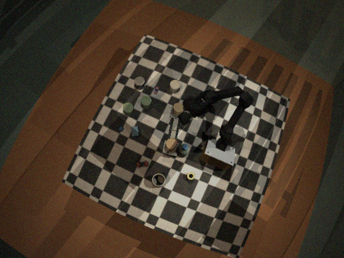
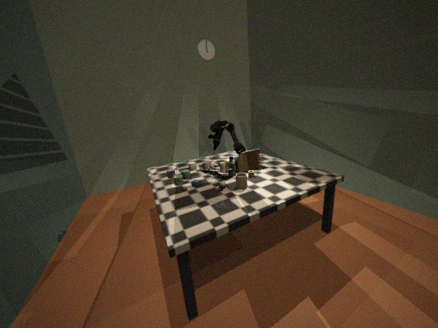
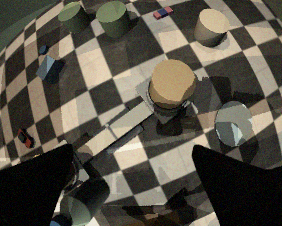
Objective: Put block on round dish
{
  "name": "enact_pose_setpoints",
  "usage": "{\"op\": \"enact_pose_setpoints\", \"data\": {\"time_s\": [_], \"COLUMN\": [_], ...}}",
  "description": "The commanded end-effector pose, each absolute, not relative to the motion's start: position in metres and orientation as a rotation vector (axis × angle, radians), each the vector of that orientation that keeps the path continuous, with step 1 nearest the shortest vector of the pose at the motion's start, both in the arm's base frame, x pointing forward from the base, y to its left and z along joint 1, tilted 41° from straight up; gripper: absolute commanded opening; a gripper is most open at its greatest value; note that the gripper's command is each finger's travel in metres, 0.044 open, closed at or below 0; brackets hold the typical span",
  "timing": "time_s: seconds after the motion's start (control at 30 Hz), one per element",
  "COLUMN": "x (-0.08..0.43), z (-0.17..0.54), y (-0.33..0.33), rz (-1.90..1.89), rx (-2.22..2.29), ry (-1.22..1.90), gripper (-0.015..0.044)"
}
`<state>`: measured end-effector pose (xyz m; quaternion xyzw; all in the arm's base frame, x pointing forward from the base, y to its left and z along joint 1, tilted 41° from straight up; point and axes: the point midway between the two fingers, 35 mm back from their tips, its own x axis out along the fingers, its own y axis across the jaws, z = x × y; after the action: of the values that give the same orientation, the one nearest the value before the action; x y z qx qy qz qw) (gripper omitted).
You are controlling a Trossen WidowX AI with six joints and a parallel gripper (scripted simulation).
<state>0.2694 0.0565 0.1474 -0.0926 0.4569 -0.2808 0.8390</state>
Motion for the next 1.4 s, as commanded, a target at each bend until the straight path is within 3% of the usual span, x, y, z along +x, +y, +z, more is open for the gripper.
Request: {"op": "enact_pose_setpoints", "data": {"time_s": [0.0,0.77,1.37], "x": [0.284,0.346,0.348], "z": [0.147,0.134,0.120], "y": [0.045,-0.044,-0.059], "rz": [-0.706,-1.306,-1.324], "rx": [-0.081,0.483,0.498], "ry": [0.970,0.823,0.814], "gripper": [0.0440,0.0440,0.0440]}}
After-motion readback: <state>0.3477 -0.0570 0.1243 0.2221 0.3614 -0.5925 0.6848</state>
